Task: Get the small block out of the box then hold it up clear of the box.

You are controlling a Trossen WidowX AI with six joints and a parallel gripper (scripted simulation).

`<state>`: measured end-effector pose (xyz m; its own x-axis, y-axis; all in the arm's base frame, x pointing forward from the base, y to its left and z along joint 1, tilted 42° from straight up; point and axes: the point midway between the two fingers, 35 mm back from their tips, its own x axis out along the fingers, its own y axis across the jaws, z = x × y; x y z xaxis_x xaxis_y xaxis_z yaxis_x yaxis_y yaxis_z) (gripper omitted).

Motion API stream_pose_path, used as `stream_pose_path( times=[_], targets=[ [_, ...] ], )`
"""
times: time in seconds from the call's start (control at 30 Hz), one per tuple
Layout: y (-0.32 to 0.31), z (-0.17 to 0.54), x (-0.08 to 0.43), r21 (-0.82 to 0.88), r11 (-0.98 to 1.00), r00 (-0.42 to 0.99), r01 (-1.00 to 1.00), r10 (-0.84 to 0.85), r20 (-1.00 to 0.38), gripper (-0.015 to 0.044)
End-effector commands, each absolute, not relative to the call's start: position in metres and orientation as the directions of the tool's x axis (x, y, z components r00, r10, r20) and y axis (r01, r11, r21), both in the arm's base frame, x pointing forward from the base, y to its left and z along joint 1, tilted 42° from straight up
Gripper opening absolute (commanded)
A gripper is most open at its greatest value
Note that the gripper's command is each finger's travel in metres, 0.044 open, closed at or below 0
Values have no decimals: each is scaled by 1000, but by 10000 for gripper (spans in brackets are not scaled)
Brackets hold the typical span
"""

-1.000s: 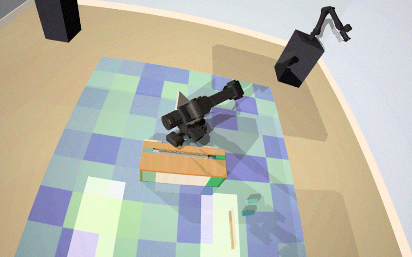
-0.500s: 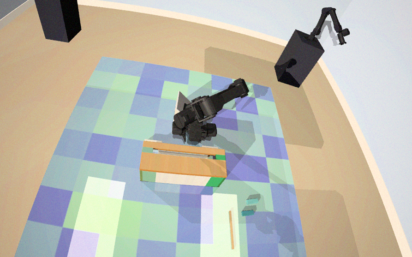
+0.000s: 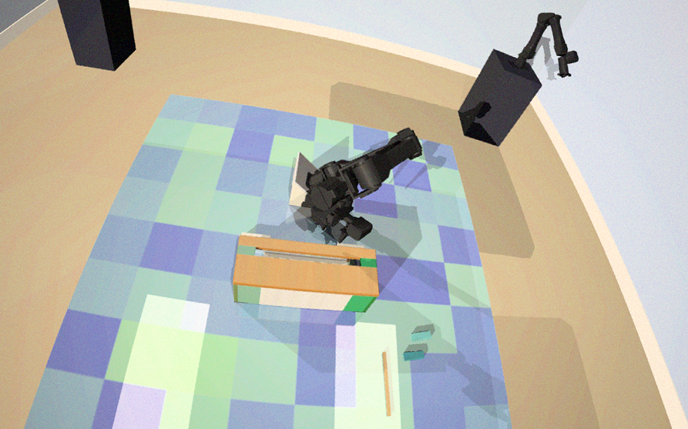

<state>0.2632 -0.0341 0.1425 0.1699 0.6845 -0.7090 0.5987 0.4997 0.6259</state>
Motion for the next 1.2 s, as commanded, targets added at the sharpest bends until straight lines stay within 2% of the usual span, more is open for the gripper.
stream_pose_path(
  times=[0.0,0.3,0.6,0.8,1.0,1.17],
  targets=[
    [-10,161,253,301,-26,238,953,678,-695,285],
    [2,172,244,-5,-389,279,921,668,-689,285],
    [14,180,235,-320,-656,318,683,662,-679,285],
    [21,185,229,-509,-742,341,436,659,-670,285],
    [27,189,224,-656,-740,361,148,658,-661,285],
    [27,189,223,-668,-735,363,118,658,-660,285]
  ],
)
